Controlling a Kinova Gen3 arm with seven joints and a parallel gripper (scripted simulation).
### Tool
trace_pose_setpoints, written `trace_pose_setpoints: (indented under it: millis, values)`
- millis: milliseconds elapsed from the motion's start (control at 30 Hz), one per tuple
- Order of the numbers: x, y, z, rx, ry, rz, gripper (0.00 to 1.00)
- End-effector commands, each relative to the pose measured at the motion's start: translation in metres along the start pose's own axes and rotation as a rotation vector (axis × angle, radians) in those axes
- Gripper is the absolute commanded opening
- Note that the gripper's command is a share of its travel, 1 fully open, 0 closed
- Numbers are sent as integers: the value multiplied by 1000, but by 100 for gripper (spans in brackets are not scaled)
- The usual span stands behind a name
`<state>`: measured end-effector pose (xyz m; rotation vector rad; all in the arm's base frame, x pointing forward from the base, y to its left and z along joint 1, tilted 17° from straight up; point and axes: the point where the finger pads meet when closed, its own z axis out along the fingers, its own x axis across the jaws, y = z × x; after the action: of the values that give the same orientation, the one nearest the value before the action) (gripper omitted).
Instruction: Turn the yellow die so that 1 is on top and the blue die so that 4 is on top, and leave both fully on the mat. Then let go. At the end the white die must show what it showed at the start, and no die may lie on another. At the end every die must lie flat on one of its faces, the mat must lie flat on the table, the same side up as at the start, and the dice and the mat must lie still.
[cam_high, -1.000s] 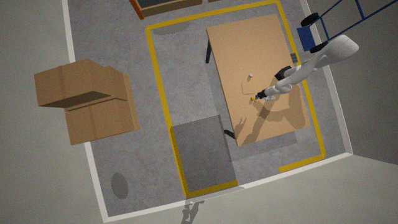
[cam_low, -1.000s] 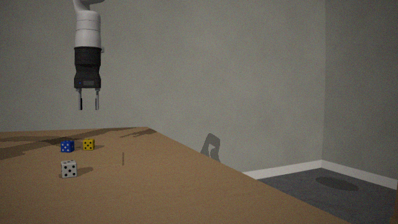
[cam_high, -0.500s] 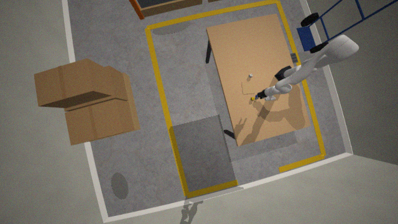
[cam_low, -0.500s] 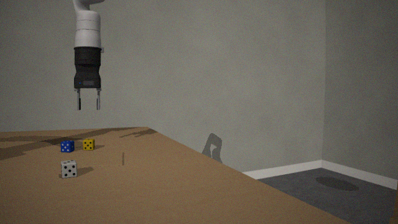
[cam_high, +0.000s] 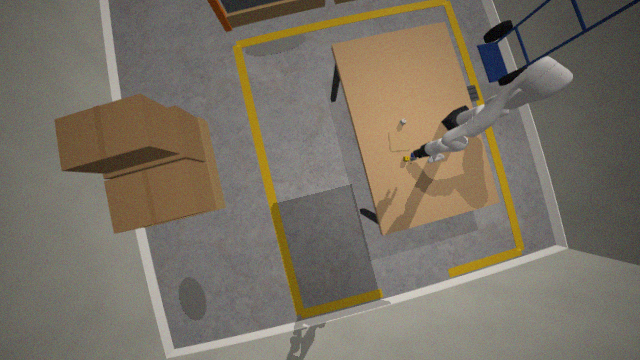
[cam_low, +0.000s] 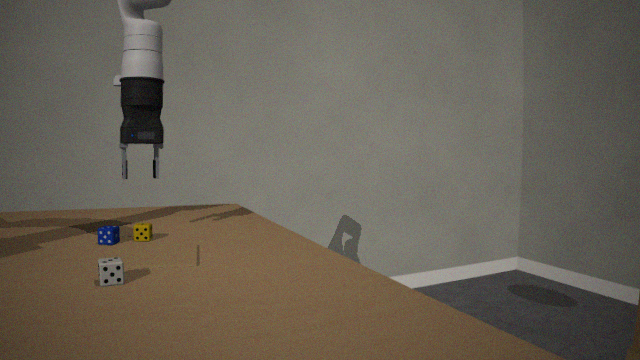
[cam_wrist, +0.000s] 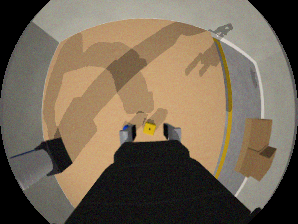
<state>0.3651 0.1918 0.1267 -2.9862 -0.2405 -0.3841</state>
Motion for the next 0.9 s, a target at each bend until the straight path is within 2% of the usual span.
trace_pose_setpoints:
  millis: [0, 267, 333, 700, 867]
  values:
    - [-2, 1, 3, 2, -8, -64, 100]
    - [-7, 3, 11, 1, -15, -422, 100]
    - [-7, 3, 11, 1, -15, -422, 100]
    - [-6, 9, 21, 5, -8, -930, 100]
    - [-4, 11, 23, 5, -2, -1068, 100]
